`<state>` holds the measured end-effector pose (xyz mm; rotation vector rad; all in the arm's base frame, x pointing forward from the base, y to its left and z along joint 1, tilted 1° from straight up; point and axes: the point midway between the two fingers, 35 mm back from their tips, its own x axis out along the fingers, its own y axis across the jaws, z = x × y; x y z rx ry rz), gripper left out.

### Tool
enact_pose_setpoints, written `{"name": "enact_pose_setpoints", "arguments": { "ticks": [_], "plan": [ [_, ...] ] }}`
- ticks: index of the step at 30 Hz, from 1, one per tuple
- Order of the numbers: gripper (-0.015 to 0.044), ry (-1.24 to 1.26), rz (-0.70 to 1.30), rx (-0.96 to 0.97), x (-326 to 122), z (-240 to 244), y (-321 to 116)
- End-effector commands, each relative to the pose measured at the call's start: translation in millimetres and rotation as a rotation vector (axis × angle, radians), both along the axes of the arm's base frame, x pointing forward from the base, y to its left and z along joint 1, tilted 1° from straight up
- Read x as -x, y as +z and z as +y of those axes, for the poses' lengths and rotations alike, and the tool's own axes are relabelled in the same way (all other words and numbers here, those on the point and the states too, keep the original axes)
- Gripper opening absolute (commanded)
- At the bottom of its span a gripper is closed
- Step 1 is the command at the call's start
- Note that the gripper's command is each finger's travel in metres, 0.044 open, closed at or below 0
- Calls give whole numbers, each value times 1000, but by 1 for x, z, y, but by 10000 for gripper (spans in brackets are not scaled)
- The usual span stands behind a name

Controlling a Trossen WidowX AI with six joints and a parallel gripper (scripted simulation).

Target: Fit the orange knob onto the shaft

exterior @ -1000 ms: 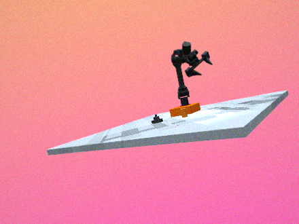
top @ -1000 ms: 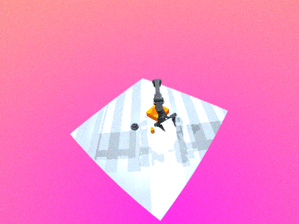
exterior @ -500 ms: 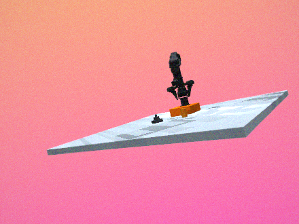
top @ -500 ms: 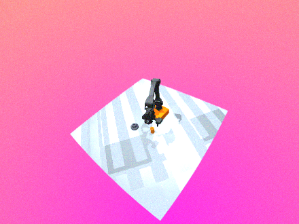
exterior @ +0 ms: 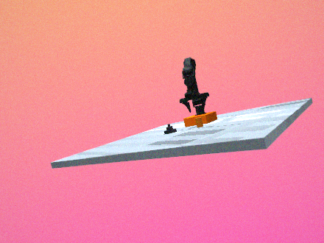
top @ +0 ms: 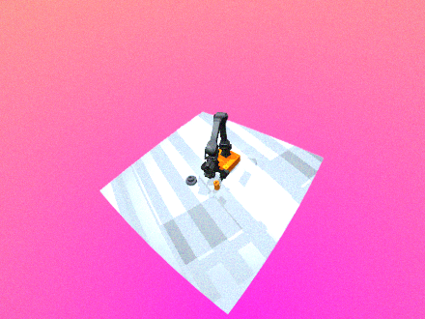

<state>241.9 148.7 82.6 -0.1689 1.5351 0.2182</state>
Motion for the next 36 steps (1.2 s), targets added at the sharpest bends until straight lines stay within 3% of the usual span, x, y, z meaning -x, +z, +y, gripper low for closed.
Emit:
{"name": "enact_pose_setpoints", "arguments": {
  "ticks": [1, 36],
  "plan": [
    [440, 2, 6, 12, 0, -2, -13],
    [440, 2, 6, 12, -4, 1, -68]
  ]
}}
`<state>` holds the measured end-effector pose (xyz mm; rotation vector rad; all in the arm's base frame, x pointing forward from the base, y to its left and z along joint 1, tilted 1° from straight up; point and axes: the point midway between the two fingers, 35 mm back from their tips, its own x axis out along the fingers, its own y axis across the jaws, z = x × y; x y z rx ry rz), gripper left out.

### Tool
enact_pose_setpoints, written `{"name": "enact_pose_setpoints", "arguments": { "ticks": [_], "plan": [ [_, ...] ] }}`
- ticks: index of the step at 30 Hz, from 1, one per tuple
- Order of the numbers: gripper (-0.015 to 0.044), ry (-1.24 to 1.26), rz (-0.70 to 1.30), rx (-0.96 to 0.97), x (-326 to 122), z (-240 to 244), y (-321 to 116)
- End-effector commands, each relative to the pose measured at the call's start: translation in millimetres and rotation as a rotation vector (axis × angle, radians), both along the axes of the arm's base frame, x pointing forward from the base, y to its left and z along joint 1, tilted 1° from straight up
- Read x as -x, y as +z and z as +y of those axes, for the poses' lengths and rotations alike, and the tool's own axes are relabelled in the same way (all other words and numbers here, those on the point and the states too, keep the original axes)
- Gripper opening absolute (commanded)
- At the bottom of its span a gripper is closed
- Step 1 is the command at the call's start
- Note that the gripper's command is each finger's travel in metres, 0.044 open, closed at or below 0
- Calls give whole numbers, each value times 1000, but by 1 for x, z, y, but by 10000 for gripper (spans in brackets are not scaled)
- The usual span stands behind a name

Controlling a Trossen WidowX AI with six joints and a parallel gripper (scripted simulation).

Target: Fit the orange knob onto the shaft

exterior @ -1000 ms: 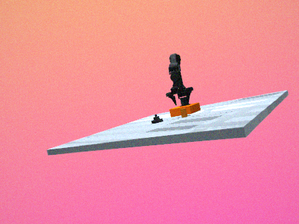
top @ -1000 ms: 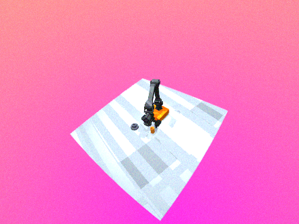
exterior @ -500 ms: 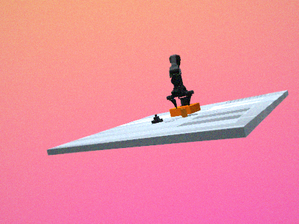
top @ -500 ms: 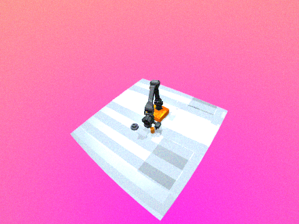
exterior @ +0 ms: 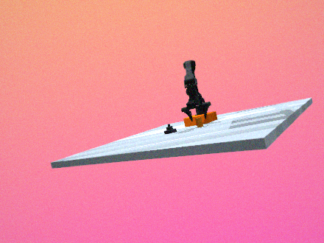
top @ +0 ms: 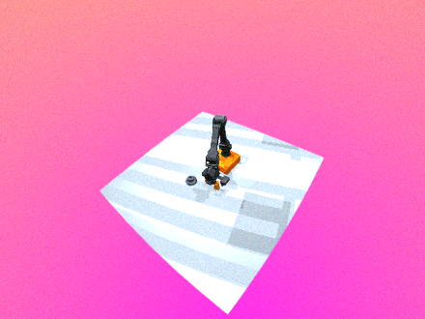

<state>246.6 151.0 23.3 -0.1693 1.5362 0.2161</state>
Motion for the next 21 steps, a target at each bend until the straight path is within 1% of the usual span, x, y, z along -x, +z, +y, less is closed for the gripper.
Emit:
{"name": "enact_pose_setpoints", "arguments": {
  "ticks": [1, 19, 21],
  "plan": [
    [440, 3, 6, 10, 1, -1, -10],
    [440, 3, 6, 11, 2, -2, -36],
    [387, 3, 6, 11, 2, -2, -36]
  ]
}}
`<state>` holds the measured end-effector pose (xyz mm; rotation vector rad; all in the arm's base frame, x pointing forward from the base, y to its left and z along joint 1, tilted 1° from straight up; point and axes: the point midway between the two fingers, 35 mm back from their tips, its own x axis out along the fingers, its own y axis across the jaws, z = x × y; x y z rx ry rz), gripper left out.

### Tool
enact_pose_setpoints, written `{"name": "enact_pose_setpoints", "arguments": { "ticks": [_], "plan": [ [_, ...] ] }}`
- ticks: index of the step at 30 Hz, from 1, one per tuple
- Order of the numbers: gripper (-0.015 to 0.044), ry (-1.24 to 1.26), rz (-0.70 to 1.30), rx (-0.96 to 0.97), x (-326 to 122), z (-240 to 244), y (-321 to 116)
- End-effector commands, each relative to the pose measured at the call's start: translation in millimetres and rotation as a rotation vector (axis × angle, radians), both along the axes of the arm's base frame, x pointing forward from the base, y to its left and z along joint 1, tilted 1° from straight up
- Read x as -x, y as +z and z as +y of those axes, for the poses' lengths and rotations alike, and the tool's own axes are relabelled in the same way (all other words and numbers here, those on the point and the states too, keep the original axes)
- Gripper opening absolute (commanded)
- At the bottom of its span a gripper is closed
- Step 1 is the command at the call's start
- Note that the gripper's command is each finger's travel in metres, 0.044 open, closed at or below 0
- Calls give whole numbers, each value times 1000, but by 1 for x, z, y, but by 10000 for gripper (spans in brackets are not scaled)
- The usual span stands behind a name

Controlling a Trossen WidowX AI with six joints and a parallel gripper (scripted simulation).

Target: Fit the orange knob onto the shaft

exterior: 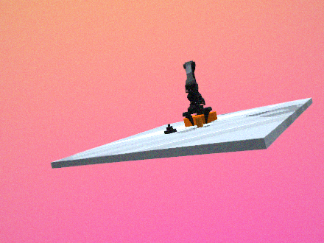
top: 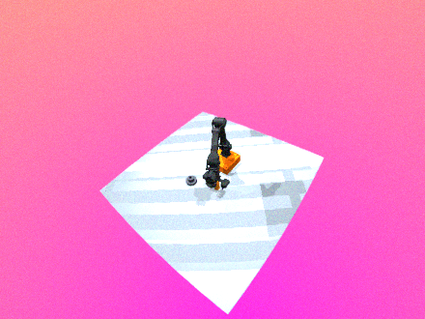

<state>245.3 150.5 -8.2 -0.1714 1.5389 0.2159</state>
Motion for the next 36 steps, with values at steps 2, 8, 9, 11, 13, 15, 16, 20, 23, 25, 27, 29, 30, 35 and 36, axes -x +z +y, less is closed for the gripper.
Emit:
{"name": "enact_pose_setpoints", "arguments": {
  "ticks": [2, 8, 9, 11, 13, 15, 16, 20, 23, 25, 27, 29, 30, 35, 36],
  "plan": [
    [335, 2, 3, 9, 1, -1, -5],
    [177, 2, 3, 9, 1, -1, -5],
    [171, 2, 3, 9, 1, -1, -5],
    [158, 2, 3, 9, 1, -1, -5],
    [144, 2, 3, 9, 1, -1, -5],
    [131, 2, 3, 9, 1, -1, -5],
    [105, 2, 3, 9, 1, -1, -5],
    [0, 2, 3, 9, -3, 0, 11],
    [0, 2, 3, 8, -5, 2, 30],
    [0, 2, 2, 8, -7, 2, 43],
    [0, -2, 0, 9, -7, 2, 57],
    [0, -8, -4, 10, -7, 2, 71],
    [0, -10, -5, 11, -7, 2, 77],
    [0, -9, -4, 11, -3, -1, 110],
    [0, -7, -3, 10, -2, -2, 117]
  ]
}}
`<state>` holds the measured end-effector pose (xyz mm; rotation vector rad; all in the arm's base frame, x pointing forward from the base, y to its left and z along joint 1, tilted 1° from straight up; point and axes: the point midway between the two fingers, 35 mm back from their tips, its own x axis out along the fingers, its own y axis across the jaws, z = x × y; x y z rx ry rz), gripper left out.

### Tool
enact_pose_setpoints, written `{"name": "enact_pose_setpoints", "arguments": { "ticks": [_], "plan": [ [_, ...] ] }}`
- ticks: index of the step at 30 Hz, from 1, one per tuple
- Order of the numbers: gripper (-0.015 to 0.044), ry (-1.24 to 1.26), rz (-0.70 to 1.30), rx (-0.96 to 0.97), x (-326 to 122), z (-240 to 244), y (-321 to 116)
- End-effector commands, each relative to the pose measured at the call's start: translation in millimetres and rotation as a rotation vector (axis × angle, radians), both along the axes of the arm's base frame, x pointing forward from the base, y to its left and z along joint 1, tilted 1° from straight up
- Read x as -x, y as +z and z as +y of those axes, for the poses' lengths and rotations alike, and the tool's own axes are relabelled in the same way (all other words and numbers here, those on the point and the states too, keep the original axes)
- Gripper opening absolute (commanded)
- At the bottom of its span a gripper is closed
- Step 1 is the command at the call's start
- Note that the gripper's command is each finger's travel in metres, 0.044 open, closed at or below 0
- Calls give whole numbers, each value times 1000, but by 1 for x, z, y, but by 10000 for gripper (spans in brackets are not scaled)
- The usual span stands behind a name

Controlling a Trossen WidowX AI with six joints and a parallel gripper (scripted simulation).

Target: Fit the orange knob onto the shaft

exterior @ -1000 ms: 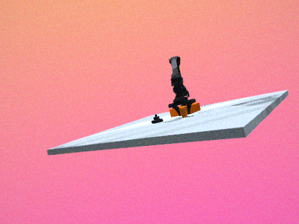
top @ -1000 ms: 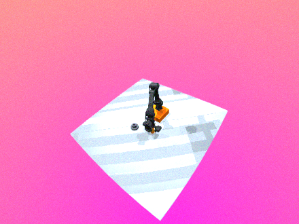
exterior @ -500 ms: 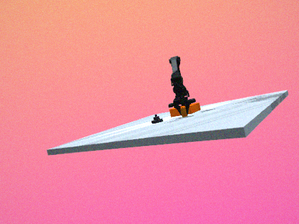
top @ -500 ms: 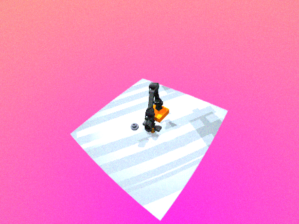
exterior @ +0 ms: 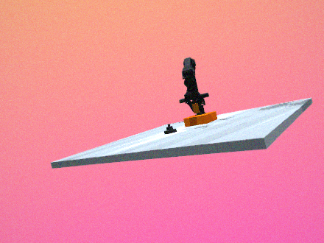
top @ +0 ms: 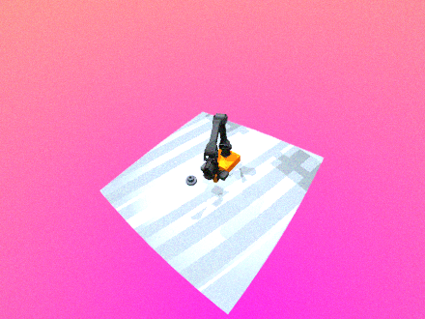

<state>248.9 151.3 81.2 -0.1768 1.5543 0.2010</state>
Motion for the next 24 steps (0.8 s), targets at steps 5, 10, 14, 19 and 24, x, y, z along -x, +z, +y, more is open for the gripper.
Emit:
{"name": "enact_pose_setpoints", "arguments": {
  "ticks": [5, 10, 14, 19, 24],
  "plan": [
    [0, 8, -10, -6, 6, -5, 46],
    [0, 8, -10, -6, 5, -5, 46],
    [0, 6, -11, -6, -1, -11, 44],
    [0, 3, -12, -6, -11, -21, 40],
    [0, 0, -14, -6, -20, -32, 37]
  ]
}}
